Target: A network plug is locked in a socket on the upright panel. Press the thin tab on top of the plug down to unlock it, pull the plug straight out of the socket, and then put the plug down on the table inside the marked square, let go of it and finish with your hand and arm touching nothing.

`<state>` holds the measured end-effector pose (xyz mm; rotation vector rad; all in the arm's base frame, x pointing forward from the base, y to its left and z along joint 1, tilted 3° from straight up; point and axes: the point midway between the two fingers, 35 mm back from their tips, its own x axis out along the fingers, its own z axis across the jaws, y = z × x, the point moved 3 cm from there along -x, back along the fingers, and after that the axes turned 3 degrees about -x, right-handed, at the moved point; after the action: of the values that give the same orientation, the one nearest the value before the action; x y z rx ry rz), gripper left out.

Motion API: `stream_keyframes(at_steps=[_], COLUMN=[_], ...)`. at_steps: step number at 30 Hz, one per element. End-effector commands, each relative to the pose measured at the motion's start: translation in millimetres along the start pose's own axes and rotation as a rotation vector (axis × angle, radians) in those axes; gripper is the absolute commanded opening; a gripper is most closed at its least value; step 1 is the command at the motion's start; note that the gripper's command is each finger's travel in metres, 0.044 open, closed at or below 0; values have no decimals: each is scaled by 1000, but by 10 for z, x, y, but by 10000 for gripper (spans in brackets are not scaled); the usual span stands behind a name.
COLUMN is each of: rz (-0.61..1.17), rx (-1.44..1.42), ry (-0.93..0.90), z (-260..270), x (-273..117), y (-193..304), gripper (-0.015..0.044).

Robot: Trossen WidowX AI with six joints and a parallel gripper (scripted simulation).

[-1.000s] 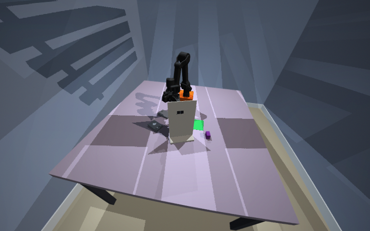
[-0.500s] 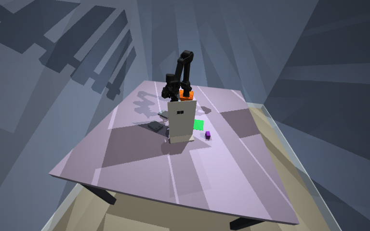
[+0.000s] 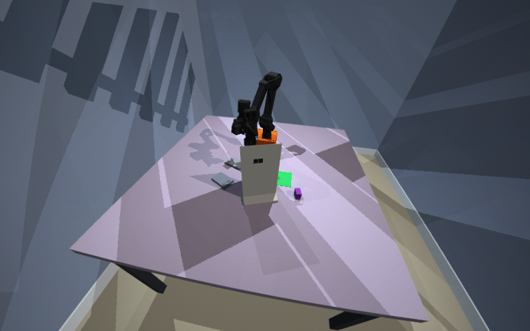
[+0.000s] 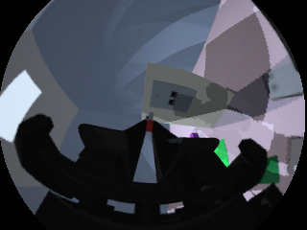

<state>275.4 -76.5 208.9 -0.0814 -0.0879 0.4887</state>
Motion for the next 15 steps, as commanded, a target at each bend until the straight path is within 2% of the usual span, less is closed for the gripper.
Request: stream_keyframes(at_steps=[1,15], rz=[0,-34], rx=[13,150], ry=[3,81], z=[14,-191], x=[4,339], y=[7,130], gripper=[0,0])
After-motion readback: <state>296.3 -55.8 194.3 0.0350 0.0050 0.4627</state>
